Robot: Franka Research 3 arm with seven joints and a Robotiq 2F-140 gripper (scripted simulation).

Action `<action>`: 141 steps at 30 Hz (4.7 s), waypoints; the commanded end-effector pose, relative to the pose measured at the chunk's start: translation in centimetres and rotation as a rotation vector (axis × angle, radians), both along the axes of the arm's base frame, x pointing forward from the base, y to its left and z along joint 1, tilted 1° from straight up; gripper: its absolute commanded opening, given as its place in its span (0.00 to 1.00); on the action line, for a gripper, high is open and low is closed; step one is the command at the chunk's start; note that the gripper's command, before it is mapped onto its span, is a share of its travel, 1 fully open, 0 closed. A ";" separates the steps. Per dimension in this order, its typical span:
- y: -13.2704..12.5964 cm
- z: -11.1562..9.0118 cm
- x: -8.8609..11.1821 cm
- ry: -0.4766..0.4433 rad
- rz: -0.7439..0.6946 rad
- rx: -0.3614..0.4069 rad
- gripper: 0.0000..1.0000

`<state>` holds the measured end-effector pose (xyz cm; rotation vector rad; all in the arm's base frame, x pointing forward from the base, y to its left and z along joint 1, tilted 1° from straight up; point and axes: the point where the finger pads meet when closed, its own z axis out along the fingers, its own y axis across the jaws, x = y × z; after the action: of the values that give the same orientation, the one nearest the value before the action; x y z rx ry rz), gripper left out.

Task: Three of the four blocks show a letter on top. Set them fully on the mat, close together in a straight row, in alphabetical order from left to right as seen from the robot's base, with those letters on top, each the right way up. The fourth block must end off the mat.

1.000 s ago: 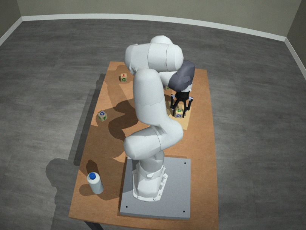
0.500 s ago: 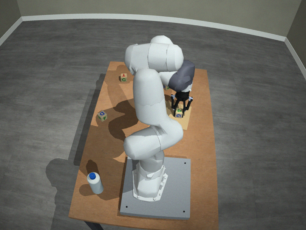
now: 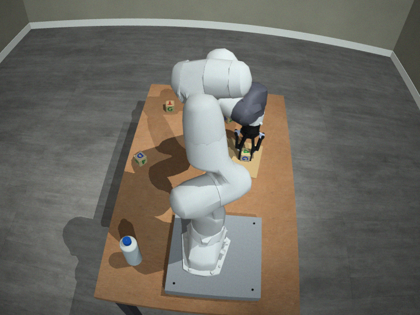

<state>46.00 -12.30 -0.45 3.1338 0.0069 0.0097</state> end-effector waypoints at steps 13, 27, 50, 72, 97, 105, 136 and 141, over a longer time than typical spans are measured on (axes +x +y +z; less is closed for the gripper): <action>0.0 1.0 0.1 -0.003 0.005 -0.001 0.33; 0.0 7.2 0.0 -0.003 0.005 -0.001 0.33; 0.1 10.1 0.0 -0.003 0.005 -0.001 0.33; -15.4 9.8 -3.6 -0.002 0.044 -0.001 0.33; -15.5 5.4 -3.5 -0.002 0.044 -0.001 0.33; -15.5 2.5 -3.5 -0.002 0.044 -0.001 0.33; -15.5 0.2 -3.4 -0.002 0.044 -0.001 0.33; -15.5 0.2 -3.4 -0.002 0.044 -0.001 0.33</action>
<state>42.39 -27.71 -0.31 3.1338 0.0692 0.0057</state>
